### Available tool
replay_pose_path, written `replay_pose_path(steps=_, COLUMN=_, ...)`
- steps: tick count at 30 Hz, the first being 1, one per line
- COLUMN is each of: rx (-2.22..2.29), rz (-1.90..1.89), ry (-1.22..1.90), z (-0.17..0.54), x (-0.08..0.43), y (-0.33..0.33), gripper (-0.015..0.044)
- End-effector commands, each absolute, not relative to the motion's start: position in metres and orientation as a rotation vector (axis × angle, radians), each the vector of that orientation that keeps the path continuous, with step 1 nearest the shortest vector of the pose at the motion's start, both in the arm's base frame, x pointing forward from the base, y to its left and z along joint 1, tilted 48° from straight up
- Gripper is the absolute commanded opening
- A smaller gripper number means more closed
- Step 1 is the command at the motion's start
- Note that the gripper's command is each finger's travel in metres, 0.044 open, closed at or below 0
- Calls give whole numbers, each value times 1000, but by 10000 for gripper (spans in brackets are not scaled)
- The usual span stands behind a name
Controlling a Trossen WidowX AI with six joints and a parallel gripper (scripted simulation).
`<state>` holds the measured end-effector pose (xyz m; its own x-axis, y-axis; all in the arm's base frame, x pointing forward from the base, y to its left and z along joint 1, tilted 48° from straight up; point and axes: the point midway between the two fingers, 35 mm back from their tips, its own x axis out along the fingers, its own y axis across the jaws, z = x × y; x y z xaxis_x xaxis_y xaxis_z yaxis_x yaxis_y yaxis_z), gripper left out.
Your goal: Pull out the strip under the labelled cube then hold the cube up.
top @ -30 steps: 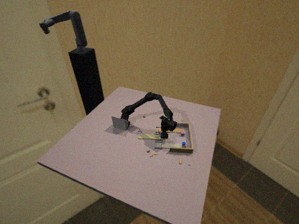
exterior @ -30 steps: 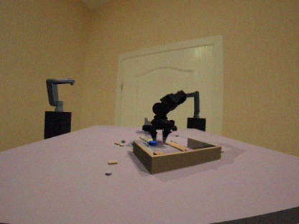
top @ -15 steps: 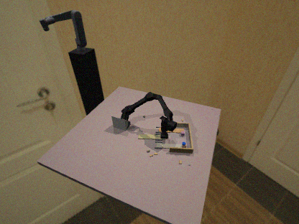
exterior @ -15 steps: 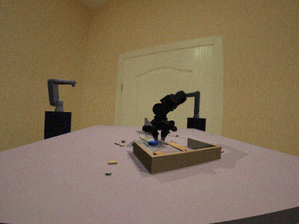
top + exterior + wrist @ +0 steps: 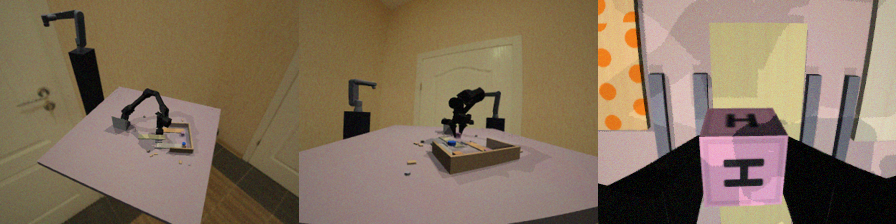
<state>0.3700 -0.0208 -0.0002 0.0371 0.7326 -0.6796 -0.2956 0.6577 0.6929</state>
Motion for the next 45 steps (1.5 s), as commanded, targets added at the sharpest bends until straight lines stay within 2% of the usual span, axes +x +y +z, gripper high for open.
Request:
replay_pose_path(steps=1, rx=414, rz=825, ry=1313, z=6, x=352, y=-27, gripper=0)
replay_pose_path(steps=20, rx=416, rz=825, ry=1315, z=6, x=303, y=-25, gripper=0)
replay_pose_path(steps=29, rx=415, rz=824, ry=1316, z=30, x=301, y=-51, gripper=0)
replay_pose_path(steps=45, rx=415, rz=824, ry=1316, z=31, x=301, y=-52, gripper=0)
